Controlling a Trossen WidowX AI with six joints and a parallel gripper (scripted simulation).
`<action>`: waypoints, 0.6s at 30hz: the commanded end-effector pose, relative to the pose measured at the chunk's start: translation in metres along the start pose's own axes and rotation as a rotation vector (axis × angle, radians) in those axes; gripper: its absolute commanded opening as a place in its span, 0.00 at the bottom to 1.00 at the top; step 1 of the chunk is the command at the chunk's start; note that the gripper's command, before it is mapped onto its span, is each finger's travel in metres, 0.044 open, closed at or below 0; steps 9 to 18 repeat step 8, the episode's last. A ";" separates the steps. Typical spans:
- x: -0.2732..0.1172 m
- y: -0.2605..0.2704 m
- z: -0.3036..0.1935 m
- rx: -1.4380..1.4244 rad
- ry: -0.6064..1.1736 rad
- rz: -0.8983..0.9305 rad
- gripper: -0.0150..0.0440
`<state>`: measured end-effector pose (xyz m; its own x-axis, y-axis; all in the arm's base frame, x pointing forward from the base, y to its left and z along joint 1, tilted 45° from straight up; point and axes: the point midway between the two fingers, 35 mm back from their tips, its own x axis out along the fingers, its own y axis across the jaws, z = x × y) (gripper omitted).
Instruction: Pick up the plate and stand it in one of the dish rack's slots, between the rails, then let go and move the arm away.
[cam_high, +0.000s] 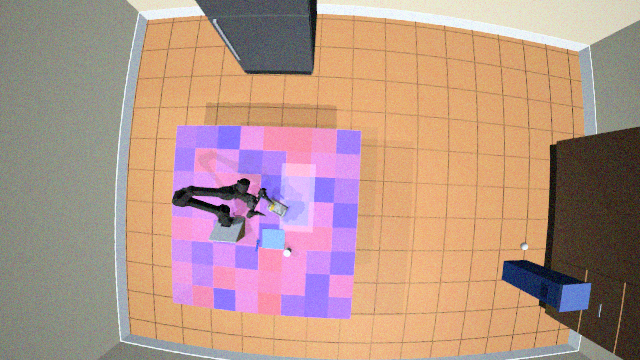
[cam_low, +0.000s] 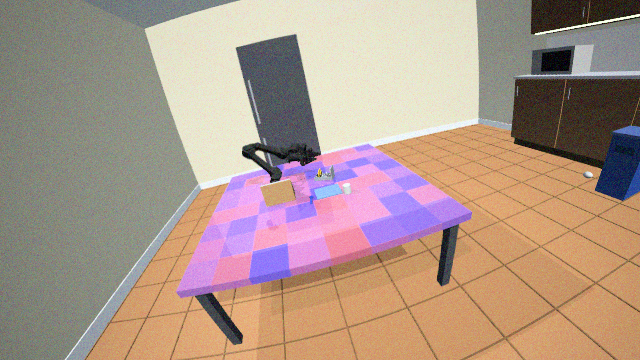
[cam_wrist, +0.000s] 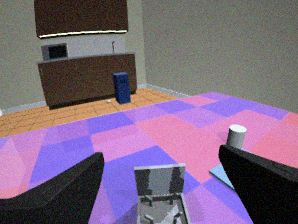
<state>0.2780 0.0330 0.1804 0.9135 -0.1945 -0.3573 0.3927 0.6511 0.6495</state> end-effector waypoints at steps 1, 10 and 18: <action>-0.002 -0.001 0.010 -0.013 0.003 0.003 0.93; 0.009 -0.012 0.010 -0.133 0.061 -0.074 0.93; 0.009 -0.012 0.010 -0.133 0.061 -0.074 0.93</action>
